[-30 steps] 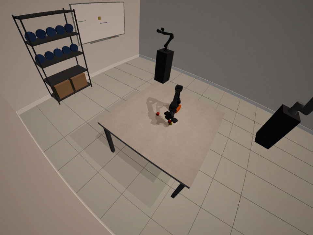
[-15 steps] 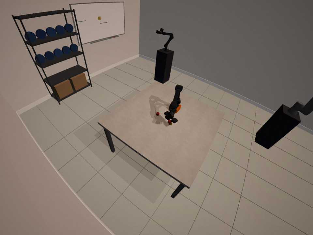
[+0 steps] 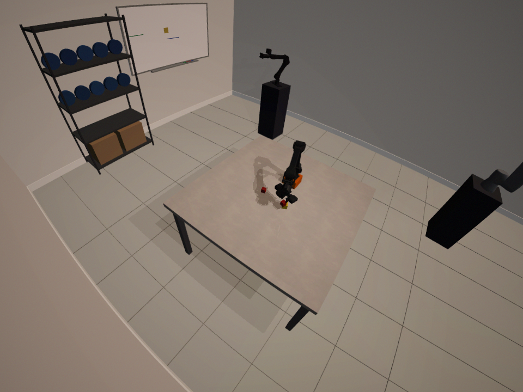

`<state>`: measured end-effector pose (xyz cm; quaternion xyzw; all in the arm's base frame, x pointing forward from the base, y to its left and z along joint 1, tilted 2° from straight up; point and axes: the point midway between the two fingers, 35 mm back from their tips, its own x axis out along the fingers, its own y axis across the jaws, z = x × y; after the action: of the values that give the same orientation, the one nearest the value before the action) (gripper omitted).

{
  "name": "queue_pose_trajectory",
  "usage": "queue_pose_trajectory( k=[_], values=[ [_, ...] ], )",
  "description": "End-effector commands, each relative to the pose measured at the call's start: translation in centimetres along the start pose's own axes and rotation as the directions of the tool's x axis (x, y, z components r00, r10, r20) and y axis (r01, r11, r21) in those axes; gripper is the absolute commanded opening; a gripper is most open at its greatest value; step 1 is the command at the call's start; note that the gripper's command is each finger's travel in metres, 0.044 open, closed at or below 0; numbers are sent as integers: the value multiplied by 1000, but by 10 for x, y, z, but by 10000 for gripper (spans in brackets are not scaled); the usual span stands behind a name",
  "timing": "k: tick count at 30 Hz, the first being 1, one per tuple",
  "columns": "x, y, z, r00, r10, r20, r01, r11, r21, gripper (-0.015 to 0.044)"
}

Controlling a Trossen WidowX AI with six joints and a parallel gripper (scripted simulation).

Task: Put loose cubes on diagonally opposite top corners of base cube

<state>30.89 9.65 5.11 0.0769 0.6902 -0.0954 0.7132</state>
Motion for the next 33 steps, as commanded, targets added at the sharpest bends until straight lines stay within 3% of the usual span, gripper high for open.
queue_pose_trajectory(
  k=[1,6,8,17,33],
  values=[
    [-8,0,0,1000,3,4,-3,1000,2,205],
    [-10,0,0,1000,3,4,-3,1000,2,205],
    [-8,-5,3,1000,2,3,-2,1000,24,258],
    [-21,-78,24,1000,-2,4,0,934,357,265],
    [-44,-209,15,1000,-13,5,3,553,833,265]
  ],
)
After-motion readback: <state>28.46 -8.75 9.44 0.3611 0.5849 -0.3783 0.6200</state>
